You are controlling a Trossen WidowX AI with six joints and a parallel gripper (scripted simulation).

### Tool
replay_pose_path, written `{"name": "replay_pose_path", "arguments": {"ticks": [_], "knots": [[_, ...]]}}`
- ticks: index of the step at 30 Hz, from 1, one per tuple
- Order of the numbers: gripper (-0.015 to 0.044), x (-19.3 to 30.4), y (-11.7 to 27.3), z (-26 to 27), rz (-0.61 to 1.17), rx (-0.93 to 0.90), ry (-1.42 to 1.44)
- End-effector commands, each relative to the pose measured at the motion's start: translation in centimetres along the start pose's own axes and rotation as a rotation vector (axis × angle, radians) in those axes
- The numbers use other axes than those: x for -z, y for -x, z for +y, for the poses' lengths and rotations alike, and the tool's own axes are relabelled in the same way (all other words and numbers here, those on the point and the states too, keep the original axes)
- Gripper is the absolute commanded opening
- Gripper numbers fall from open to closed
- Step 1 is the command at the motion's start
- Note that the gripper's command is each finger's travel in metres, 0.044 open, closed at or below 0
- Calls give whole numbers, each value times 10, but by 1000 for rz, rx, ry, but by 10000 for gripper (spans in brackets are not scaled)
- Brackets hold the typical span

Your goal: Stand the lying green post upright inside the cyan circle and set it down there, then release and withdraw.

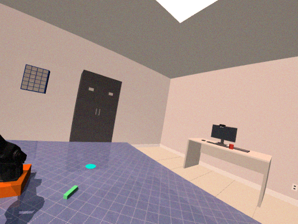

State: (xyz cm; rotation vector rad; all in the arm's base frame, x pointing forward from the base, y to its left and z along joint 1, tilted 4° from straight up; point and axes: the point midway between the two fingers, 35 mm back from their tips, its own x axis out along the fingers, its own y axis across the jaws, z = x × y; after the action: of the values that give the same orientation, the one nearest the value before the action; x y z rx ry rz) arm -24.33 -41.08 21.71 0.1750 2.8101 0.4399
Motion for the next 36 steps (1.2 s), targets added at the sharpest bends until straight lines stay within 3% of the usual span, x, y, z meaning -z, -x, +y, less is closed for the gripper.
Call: {"name": "replay_pose_path", "arguments": {"ticks": [1,7,22,36], "knots": [[374,-1,1,0,-1,3,1],[233,-18,27,-12,-39,85,19],[233,-86,176,-18,-213,461,4],[233,-167,301,38,-442,742,81]]}}
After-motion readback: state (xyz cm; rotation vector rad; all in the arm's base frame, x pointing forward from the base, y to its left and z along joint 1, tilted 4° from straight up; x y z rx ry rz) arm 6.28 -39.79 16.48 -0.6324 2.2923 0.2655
